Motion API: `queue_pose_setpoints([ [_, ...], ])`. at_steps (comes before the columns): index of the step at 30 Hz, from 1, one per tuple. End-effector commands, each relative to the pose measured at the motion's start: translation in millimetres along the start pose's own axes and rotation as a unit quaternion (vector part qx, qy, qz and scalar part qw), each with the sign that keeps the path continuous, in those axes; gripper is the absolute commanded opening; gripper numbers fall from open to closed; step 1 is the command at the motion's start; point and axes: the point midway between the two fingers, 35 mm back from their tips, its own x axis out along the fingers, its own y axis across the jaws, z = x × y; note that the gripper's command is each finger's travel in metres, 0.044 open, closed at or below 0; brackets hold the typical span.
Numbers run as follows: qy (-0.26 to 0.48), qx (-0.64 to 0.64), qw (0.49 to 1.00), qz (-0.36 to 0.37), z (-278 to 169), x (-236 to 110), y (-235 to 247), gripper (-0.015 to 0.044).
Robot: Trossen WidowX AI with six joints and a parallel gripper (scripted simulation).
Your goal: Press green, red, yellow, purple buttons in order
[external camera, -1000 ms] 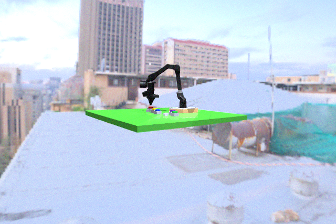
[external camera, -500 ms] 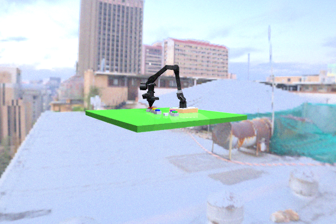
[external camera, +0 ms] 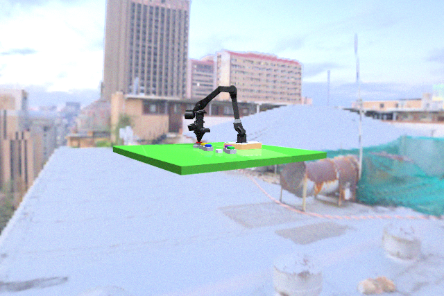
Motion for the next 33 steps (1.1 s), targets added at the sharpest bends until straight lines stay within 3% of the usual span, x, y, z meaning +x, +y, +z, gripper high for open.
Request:
queue_pose_setpoints([
  [1,0.0,-0.002,1.0,0.003,-1,1,1,0.002],
  [6,0.0,-0.002,1.0,0.003,0,-29,1,0.002],
  [11,0.0,-0.002,1.0,0.003,0,-34,1,0.002],
  [16,0.0,-0.002,1.0,0.003,0,-91,0,0.002],
  [21,0.0,-0.002,1.0,0.003,1,-94,2,0.002],
  [33,-0.002,-0.002,1.0,0.01,54,-95,136,0.002],
])
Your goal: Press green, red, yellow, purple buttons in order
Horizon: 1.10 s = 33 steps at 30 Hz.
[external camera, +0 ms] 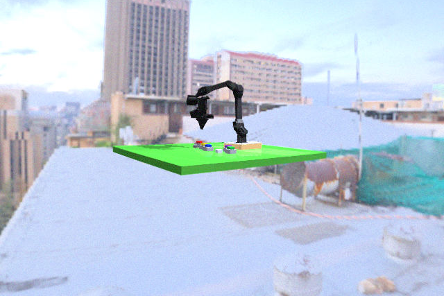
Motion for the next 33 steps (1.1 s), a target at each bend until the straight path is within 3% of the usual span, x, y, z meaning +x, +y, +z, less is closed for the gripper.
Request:
queue_pose_setpoints([
  [1,0.003,0.002,1.0,0.0,5,1,40,0.002],
  [6,0.003,0.002,1.0,0.001,5,3,42,0.002],
  [11,0.003,0.002,1.0,0.0,5,60,42,0.002],
  [33,0.003,0.002,1.0,0.0,5,90,42,0.002],
])
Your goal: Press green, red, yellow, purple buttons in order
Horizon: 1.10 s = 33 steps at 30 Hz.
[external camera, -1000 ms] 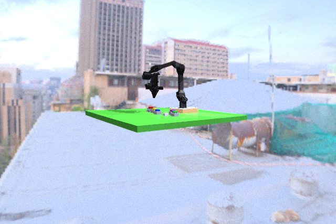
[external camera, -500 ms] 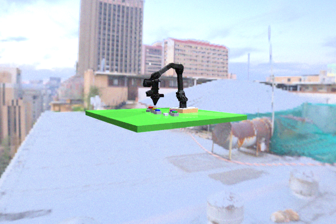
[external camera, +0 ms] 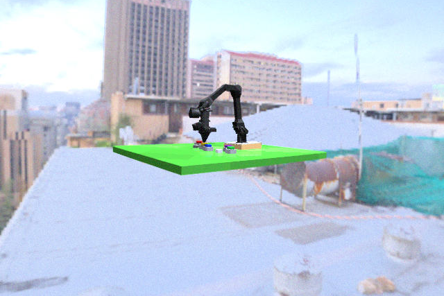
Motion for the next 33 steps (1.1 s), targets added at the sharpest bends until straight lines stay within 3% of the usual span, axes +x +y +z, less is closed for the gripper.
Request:
queue_pose_setpoints([
  [1,0.003,0.001,1.0,-0.001,-2,8,0,0.002],
  [23,0.003,0.001,1.0,-0.001,-2,14,0,0.002],
  [27,0.003,0.001,1.0,-0.001,-2,-18,0,0.002],
  [33,0.003,0.001,1.0,-0.001,-1,-31,0,0.002],
])
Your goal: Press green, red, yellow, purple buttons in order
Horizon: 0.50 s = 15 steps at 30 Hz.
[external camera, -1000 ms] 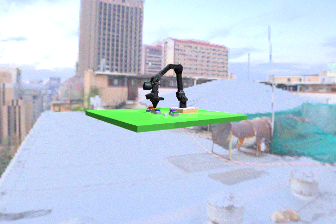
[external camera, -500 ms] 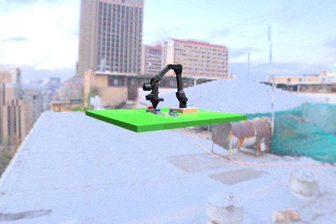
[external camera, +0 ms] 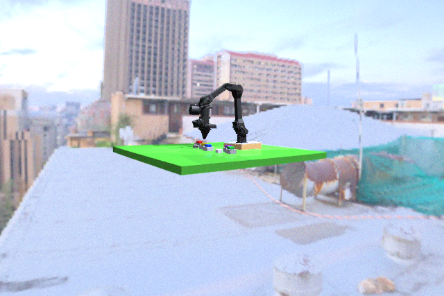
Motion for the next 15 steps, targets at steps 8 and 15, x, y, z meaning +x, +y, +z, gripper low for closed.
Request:
queue_pose_setpoints([
  [8,0.002,0.002,1.0,-0.001,-1,-62,0,0.002],
  [15,0.003,0.002,1.0,0.004,-7,-62,72,0.002],
])
